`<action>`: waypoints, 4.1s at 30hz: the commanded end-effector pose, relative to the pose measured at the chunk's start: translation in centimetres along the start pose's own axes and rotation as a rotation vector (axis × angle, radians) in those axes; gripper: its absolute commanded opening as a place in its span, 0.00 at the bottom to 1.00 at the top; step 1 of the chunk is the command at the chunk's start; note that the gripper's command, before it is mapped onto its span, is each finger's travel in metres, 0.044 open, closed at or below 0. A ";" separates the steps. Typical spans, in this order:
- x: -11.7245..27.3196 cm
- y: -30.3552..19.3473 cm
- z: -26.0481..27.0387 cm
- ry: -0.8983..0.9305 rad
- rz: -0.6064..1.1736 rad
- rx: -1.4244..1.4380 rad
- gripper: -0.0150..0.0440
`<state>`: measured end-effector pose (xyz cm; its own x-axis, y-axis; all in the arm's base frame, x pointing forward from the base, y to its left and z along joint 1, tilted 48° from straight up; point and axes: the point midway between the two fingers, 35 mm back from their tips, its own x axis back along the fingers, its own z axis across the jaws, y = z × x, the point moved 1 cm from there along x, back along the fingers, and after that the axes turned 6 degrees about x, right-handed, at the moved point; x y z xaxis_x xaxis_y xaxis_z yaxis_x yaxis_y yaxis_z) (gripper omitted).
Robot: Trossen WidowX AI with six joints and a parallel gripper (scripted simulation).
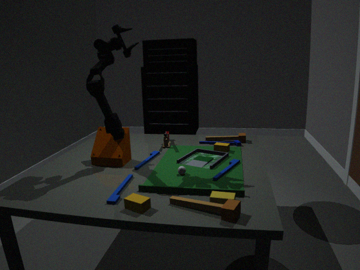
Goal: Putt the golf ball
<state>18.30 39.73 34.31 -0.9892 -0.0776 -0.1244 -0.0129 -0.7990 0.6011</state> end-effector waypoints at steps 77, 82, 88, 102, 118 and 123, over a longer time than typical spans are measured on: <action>2.5 -9.5 -62.2 0.022 2.696 1.964 1.00; 2.7 -9.4 -62.9 0.022 2.696 1.964 1.00; 3.0 -9.2 -63.8 0.021 2.697 1.965 1.00; 3.1 -9.2 -64.0 0.019 2.692 1.959 0.64; 2.9 -9.3 -63.7 0.019 2.692 1.959 0.25; 1.7 -10.0 -60.8 0.023 2.690 1.958 0.25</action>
<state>25.01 9.53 -21.14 0.1609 0.7130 0.6825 -0.1351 0.7009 -0.7003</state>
